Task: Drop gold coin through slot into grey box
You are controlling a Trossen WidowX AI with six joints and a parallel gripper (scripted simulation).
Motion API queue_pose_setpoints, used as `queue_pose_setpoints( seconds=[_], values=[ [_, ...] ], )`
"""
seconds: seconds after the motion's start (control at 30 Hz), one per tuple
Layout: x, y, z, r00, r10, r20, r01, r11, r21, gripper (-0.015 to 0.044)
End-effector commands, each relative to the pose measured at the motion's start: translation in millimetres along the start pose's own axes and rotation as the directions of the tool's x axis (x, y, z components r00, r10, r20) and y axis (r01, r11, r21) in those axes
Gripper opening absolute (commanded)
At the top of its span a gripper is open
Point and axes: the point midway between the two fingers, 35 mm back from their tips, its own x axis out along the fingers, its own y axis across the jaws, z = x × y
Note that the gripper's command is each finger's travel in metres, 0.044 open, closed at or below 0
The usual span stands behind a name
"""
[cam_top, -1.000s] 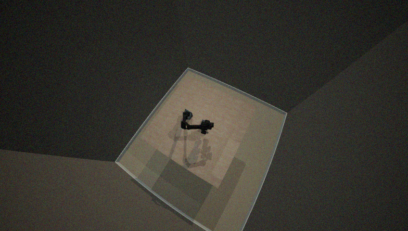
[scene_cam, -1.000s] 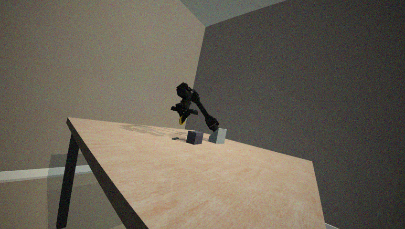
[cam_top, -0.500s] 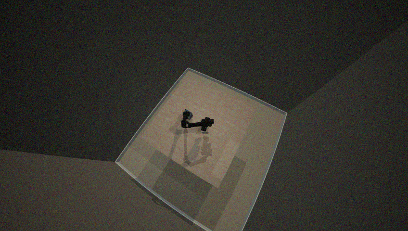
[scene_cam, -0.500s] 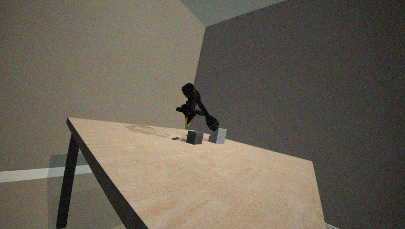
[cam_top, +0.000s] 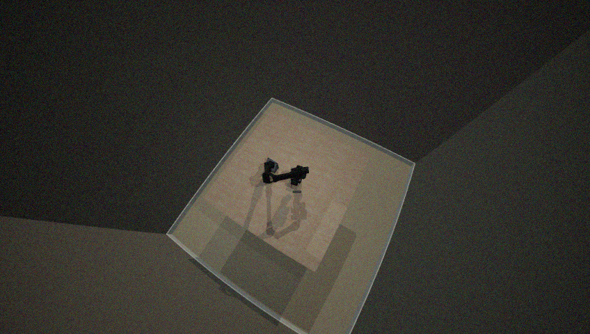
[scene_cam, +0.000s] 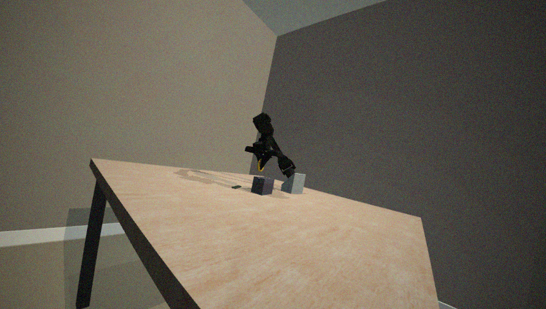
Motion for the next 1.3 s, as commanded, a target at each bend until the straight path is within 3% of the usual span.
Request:
queue_pose_setpoints(
  seconds=[0.0,1.27],
  values=[
    [3.3,10.7,-6.9,1.0,0.0,-0.011,0.0,1.0,-0.001,0.0],
    [6.0,25.0,-17.8,1.0,-0.003,-0.003,0.003,1.0,0.0,0.0]
  ],
)
